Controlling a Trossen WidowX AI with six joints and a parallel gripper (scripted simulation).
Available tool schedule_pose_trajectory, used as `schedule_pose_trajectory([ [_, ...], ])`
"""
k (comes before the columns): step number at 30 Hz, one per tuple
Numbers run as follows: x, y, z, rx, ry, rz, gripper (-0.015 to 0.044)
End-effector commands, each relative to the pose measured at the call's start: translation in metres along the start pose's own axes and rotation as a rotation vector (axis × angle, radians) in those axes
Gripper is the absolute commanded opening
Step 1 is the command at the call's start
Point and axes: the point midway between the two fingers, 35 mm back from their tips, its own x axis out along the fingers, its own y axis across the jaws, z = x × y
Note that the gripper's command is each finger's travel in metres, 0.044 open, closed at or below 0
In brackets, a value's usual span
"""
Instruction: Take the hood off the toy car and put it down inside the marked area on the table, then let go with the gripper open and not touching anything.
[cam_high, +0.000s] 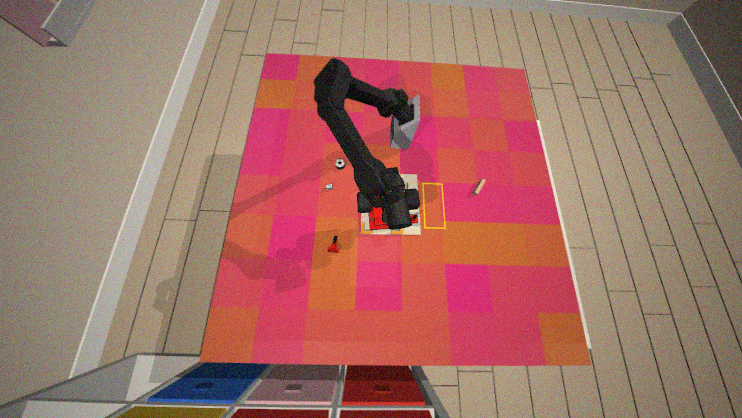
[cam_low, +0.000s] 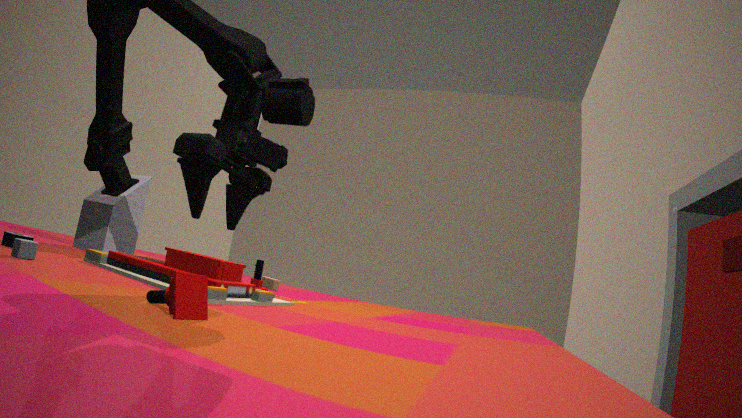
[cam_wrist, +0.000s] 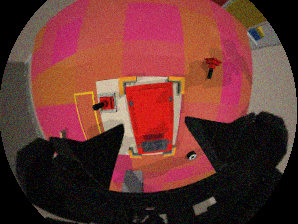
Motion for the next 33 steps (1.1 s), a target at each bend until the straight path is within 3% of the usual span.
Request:
schedule_pose_trajectory([
  [1,0.005,0.001,-0.002,-0.011,0.006,-0.005,0.0440],
  [33,0.028,0.000,-0.002,-0.011,0.006,-0.006,0.0440],
])
